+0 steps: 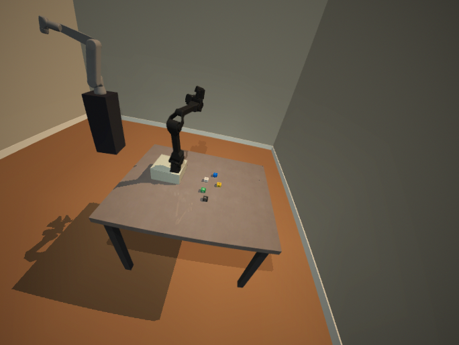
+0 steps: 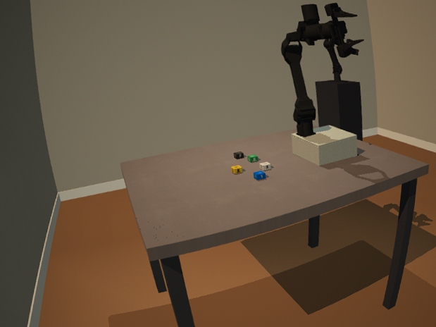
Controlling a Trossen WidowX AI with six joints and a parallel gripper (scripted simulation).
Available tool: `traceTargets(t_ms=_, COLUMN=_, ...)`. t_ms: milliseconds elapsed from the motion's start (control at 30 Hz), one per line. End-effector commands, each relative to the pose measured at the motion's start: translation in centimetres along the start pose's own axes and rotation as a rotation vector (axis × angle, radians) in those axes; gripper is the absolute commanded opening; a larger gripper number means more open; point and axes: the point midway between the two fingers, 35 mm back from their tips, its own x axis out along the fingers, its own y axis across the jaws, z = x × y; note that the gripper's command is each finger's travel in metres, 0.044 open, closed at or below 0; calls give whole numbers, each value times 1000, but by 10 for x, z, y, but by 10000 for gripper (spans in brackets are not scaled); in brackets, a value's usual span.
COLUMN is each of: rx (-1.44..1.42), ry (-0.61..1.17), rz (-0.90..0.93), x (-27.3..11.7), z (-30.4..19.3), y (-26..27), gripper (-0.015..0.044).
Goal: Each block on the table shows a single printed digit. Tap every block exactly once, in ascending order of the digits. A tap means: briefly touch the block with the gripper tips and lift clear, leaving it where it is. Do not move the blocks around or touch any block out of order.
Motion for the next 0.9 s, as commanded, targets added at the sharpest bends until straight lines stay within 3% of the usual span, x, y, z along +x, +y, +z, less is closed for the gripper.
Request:
traceTargets(t_ms=0, rx=142, ry=230, rz=51, x=-23, z=-72, y=20, gripper=400)
traceTargets(t_ms=200, rx=399, ry=624, rz=88, x=-97, z=-179, y=58, gripper=400)
traceTargets(t_ms=467, rx=771, ry=1130, rz=37, x=-242, z=-265, y=114, gripper=400)
traceTargets(t_ms=667, rx=1080, ry=1494, rz=-73, x=-366, z=-277, y=162, gripper=400)
traceTargets(t_ms=867, rx=1423, ry=1833, rz=-251, x=-482, z=-241, y=215, gripper=400)
